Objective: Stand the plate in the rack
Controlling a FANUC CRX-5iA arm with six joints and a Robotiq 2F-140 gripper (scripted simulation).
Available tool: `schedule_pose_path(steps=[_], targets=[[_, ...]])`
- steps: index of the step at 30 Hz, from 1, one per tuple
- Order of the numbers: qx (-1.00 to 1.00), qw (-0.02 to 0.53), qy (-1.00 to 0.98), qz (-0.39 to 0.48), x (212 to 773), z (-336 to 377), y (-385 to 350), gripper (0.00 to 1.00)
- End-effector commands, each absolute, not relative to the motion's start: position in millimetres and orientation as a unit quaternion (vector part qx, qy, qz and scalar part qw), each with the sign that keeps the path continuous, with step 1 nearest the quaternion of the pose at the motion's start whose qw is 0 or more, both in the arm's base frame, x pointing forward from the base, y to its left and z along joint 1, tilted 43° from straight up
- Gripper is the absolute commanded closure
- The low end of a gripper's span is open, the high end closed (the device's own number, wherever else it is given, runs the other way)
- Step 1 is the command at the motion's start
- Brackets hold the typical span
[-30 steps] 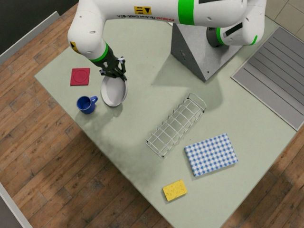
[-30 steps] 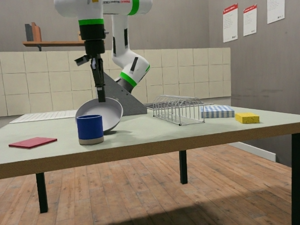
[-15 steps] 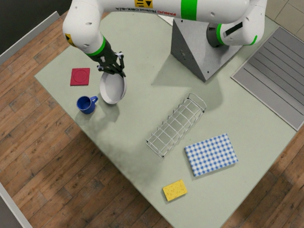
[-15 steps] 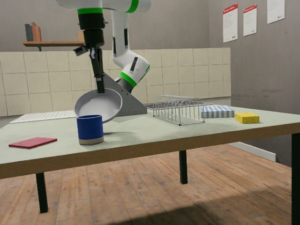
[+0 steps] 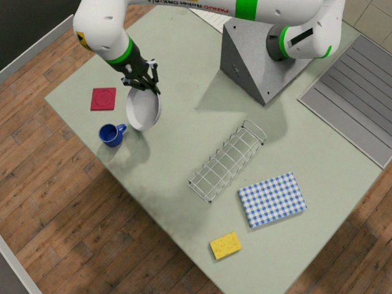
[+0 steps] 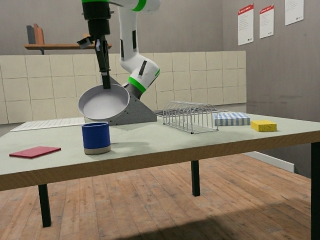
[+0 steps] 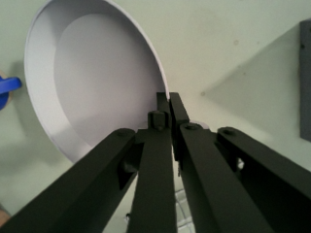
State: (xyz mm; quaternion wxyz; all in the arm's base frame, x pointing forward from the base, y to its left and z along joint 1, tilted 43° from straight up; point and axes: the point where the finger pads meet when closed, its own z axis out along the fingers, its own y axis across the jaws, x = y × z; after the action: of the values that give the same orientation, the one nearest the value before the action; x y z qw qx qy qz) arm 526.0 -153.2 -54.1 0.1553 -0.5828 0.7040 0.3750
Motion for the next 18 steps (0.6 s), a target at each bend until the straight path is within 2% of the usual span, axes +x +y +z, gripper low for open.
schedule_pose_path(steps=[1,18], targets=[[-0.583,0.156,0.704,0.374,527,-47,-160,0.90],[-0.583,0.156,0.704,0.374,527,-26,-180,0.90]])
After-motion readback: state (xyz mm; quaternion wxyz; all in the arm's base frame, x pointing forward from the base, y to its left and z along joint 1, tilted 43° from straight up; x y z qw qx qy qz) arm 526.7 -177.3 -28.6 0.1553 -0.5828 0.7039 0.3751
